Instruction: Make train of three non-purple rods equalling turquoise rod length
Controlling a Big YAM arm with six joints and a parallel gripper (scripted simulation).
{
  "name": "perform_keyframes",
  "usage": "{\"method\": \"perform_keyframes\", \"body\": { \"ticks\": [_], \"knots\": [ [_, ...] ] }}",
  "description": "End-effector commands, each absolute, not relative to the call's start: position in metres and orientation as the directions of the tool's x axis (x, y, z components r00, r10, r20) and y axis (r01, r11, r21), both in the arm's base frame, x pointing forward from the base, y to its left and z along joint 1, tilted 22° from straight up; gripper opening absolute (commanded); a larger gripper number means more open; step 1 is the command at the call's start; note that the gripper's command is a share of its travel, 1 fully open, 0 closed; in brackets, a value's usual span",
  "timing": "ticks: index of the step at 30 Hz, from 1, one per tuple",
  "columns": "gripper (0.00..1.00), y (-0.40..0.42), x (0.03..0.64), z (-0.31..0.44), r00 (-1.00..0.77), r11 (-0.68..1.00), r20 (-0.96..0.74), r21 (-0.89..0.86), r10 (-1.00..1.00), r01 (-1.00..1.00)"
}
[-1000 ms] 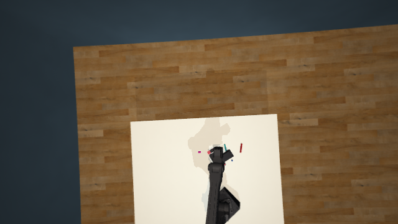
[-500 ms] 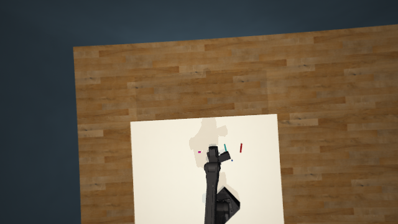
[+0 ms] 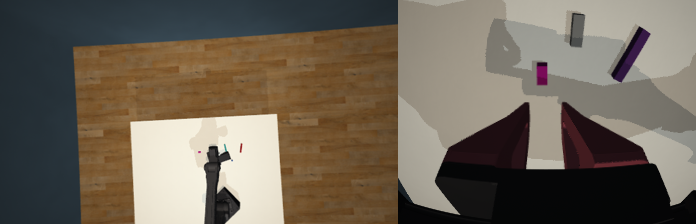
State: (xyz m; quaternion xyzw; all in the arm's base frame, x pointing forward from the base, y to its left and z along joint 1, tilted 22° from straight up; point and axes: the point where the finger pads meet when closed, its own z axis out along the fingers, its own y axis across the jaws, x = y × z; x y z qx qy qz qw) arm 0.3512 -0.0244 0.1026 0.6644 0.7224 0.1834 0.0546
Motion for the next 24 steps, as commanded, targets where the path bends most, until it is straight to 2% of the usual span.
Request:
{"method": "perform_keyframes", "body": {
  "ticks": [1,24],
  "knots": [
    [0.23,-0.029,0.371,0.125,-0.111,0.045,0.142,0.398,0.984,0.916],
    [0.23,-0.026,0.368,0.113,-0.11,0.047,0.151,0.372,0.982,0.927]
  ]
}}
